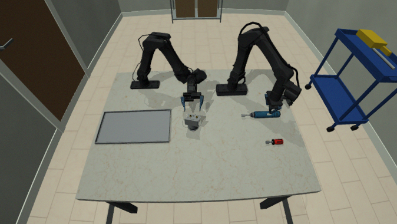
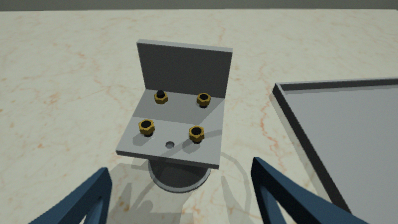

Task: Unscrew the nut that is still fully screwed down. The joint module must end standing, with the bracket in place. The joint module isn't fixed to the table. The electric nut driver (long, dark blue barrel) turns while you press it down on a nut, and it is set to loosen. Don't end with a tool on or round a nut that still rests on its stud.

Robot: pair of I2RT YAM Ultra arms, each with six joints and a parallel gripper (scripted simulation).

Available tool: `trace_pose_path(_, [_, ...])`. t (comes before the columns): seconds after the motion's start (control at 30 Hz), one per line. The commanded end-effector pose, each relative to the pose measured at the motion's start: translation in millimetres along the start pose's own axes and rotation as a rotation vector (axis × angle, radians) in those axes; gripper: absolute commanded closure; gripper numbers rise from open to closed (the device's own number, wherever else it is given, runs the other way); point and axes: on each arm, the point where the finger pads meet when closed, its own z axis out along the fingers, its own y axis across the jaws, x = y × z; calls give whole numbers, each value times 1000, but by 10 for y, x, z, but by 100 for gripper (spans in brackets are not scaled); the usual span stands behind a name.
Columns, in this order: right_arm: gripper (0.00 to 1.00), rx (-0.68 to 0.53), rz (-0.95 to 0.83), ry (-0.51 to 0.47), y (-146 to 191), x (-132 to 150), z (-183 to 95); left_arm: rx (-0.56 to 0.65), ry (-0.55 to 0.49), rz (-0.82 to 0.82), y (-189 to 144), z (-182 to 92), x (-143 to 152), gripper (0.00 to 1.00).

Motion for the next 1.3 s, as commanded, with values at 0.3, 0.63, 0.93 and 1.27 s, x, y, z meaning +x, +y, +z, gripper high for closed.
trace_pose_path(0.3, [14,4,19,-16,-33,229,50,2,-17,-5,-10,-41,-17,35])
trace_pose_path(0.63, [14,3,24,-18,15,279,79,2,-17,-5,-10,-41,-17,35])
trace_pose_path(0.93, [14,-1,40,-23,5,247,68,2,-17,-5,-10,-41,-17,35])
trace_pose_path(1.27, [14,2,0,-10,-22,374,79,2,-17,-5,-10,-41,-17,35])
